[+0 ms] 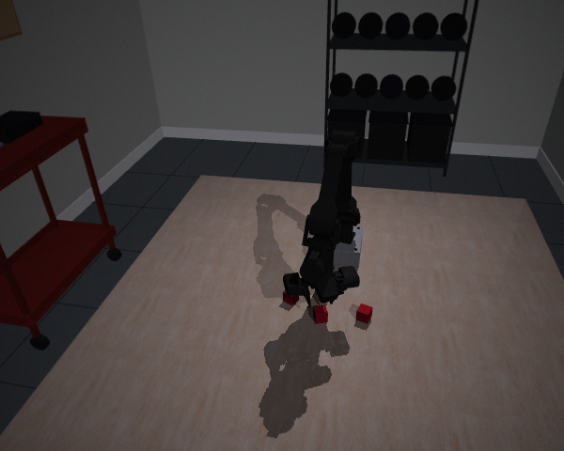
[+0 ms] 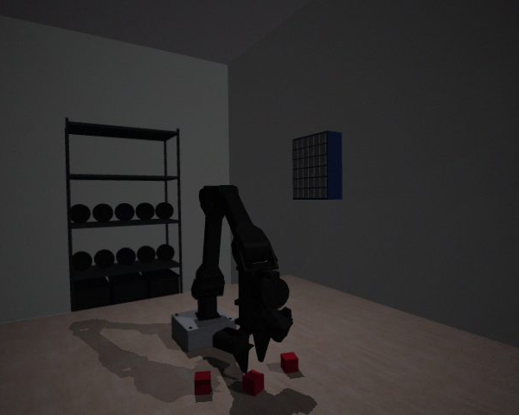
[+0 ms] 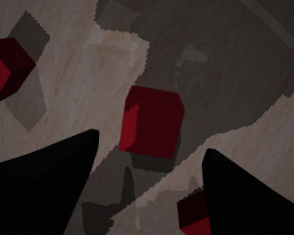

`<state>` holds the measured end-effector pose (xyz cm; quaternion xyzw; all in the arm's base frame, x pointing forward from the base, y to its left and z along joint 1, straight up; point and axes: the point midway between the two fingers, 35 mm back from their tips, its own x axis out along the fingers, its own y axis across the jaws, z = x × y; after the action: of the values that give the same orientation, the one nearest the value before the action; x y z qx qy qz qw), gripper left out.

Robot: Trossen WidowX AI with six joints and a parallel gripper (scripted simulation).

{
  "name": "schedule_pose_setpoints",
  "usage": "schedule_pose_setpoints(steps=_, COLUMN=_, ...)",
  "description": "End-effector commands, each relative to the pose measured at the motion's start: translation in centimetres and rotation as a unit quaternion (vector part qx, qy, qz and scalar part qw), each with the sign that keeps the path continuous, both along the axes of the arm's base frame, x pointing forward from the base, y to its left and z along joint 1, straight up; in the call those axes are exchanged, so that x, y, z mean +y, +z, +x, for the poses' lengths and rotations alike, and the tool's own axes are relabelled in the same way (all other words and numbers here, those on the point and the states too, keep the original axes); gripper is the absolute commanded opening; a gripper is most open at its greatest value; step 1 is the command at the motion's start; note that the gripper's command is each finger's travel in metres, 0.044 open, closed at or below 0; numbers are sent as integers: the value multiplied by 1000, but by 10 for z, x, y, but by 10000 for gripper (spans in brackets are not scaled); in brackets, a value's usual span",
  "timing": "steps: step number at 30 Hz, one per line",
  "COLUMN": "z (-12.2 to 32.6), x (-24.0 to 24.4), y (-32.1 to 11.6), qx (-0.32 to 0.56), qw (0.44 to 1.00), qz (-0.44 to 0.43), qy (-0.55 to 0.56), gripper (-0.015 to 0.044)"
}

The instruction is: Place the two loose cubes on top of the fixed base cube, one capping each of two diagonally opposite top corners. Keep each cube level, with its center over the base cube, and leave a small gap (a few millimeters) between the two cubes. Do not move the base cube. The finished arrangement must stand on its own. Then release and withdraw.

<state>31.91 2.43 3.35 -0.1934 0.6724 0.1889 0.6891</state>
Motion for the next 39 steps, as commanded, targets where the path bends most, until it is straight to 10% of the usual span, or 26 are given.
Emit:
schedule_pose_setpoints(steps=1, z=-1, x=1, y=-7, qx=3, qw=1000, qz=3, qy=-4, gripper=265)
schedule_pose_setpoints(steps=20, z=-1, x=1, y=-36, qx=3, qw=1000, qz=3, qy=-4, gripper=265)
schedule_pose_setpoints(steps=26, z=-1, x=1, y=-36, qx=3, qw=1000, qz=3, qy=-4, gripper=108)
schedule_pose_setpoints(steps=39, z=4, x=5, y=-17, qx=-9, qw=1000, qz=11, qy=-13, gripper=105)
